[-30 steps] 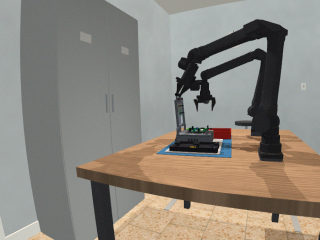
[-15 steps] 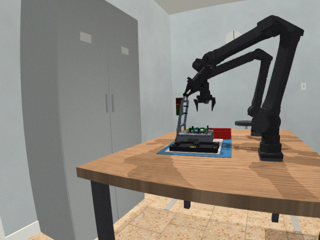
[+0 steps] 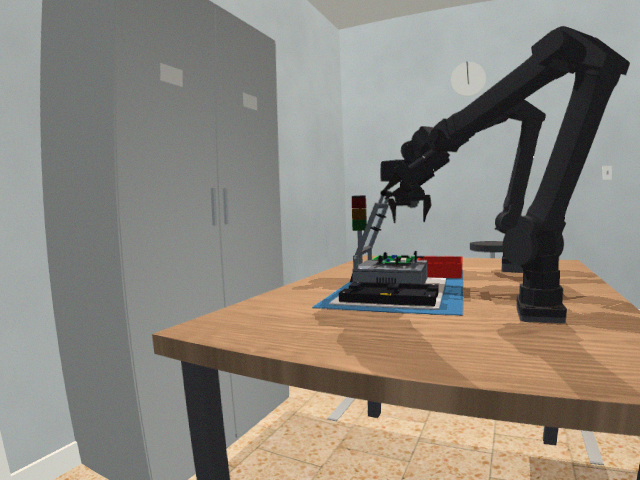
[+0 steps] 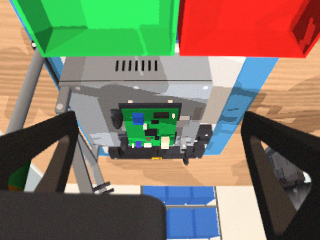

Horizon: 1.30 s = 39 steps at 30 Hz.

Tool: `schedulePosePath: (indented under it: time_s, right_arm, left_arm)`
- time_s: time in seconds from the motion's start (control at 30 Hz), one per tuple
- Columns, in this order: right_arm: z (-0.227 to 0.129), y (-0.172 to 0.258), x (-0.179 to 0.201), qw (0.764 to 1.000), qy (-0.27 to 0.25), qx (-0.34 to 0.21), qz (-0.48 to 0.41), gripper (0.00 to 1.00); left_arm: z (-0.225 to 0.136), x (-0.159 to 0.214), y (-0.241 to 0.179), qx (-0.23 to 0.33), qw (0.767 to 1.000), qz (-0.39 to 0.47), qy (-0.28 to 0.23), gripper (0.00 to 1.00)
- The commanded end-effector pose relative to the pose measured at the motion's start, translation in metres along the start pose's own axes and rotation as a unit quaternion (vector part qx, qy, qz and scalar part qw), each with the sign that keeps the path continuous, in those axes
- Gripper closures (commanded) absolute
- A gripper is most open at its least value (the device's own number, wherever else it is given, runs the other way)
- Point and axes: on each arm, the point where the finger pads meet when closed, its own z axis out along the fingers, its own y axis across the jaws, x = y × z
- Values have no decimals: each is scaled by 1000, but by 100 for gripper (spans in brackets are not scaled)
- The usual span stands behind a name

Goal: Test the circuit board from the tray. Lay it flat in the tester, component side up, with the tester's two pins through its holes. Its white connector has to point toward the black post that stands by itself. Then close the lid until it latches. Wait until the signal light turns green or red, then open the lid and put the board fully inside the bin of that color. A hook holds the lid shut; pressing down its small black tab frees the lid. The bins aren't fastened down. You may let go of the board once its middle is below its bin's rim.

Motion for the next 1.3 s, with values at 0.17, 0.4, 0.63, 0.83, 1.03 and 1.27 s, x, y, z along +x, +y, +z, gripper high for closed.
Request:
schedulePosePath:
  time_s: [0.17, 0.4, 0.63, 0.83, 1.03, 1.27]
  right_arm:
    - [-12, 10, 6, 1000, 3, -16, 0, 0]
    - [-12, 10, 6, 1000, 3, -16, 0, 0]
    - [-12, 10, 6, 1000, 3, -16, 0, 0]
    - [-12, 10, 6, 1000, 3, -16, 0, 0]
    - [-12, 10, 6, 1000, 3, -16, 0, 0]
    - [-12, 10, 6, 1000, 3, -16, 0, 0]
  left_arm:
    - [-14, 1, -8, -62, 998, 0, -5, 91]
    - [-20, 1, -31, -116, 993, 5, -2, 91]
    - [-16, 3, -49, -145, 989, 12, 8, 91]
    - [-24, 0, -67, -193, 981, 14, 3, 91]
    - [-26, -3, -51, -204, 979, -3, 3, 91]
    - [-27, -3, -50, -204, 979, -4, 2, 79]
